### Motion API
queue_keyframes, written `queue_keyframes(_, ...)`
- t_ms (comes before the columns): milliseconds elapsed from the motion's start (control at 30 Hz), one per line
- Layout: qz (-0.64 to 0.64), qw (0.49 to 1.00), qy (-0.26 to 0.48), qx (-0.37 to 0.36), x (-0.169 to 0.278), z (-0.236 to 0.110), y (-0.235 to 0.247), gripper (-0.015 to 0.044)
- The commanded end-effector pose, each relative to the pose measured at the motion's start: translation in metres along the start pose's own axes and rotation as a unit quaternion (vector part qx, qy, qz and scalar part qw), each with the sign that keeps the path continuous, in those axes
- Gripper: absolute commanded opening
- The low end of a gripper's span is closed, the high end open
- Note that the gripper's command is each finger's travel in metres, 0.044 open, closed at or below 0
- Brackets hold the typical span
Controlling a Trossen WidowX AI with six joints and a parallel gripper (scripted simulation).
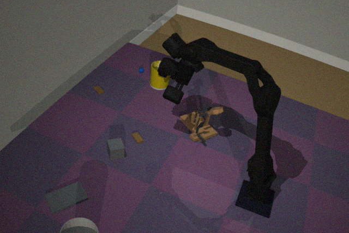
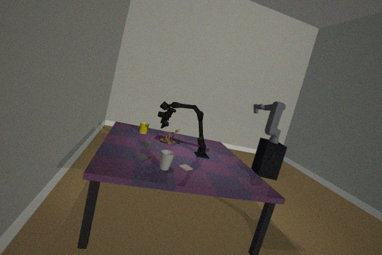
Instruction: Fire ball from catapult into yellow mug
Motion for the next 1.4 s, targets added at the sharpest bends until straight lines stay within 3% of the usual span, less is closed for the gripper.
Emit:
queue_keyframes(0, 0.058, 0.998, -0.033, -0.003, -0.010, -0.004, -0.021, 0.0440)
queue_keyframes(733, 0.336, 0.921, -0.195, -0.024, -0.032, -0.026, -0.137, 0.0440)
queue_keyframes(1367, 0.342, 0.918, -0.199, -0.025, -0.032, -0.027, -0.140, 0.0440)
Point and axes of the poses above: the point midway between the two fingers, 35 mm back from their tips, its own z axis out along the fingers, its own y axis across the jaws, x = y × z, the point moved 6 cm from there along -z, back along the fingers, and after that the axes turned 9 degrees about z, right-handed, at the moved point
